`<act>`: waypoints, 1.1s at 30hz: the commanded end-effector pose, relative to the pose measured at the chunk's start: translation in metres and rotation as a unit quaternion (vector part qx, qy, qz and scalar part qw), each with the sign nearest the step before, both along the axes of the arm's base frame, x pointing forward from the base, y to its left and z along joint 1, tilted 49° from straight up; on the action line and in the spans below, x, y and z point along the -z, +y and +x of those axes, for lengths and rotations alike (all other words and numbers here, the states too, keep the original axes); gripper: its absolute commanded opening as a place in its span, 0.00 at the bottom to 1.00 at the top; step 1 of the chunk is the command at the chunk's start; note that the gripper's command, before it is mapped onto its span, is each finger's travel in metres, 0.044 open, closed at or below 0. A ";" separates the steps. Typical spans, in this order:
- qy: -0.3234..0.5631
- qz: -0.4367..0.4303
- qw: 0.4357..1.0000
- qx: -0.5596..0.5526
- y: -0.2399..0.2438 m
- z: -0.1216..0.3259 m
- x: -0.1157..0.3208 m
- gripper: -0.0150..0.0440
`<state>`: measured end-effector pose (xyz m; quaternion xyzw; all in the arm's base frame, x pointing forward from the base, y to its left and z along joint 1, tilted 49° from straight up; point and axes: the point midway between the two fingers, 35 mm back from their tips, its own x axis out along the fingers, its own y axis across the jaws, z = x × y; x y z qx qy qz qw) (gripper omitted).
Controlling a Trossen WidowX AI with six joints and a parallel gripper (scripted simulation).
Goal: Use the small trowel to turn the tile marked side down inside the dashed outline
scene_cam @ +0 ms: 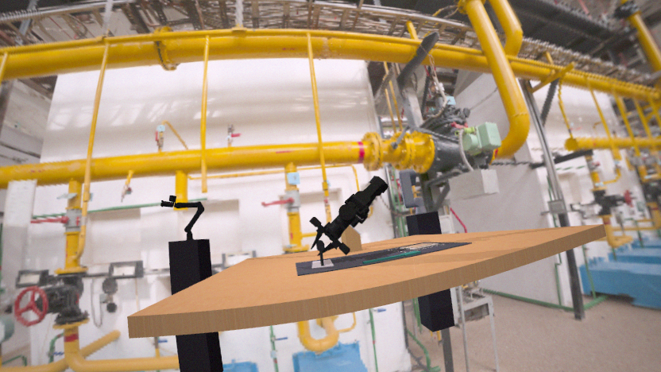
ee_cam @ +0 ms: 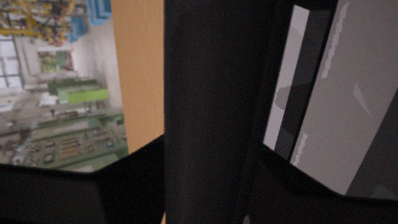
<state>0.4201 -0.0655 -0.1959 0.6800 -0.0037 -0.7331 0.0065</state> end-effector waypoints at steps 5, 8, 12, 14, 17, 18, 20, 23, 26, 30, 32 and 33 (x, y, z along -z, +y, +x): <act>-0.005 -0.002 1.000 0.007 -0.002 0.002 0.000 0.52; -0.005 -0.002 1.000 0.007 -0.002 0.002 0.000 0.65; -0.005 -0.002 1.000 0.007 -0.002 0.002 0.000 0.76; -0.005 -0.002 1.000 0.007 -0.002 0.002 0.000 0.76; -0.005 -0.002 1.000 0.007 -0.002 0.002 0.000 0.76; -0.005 -0.002 1.000 0.007 -0.002 0.002 0.000 0.76; -0.005 -0.002 1.000 0.007 -0.002 0.002 -0.001 0.76; -0.004 -0.002 1.000 0.006 -0.002 0.004 -0.018 0.76; -0.004 -0.001 1.000 0.005 -0.001 0.005 -0.041 0.76; -0.003 -0.001 1.000 0.004 0.000 0.005 -0.059 0.76; -0.003 -0.001 1.000 0.004 -0.002 0.005 -0.061 0.76; -0.003 -0.001 1.000 0.004 -0.006 0.002 -0.067 0.76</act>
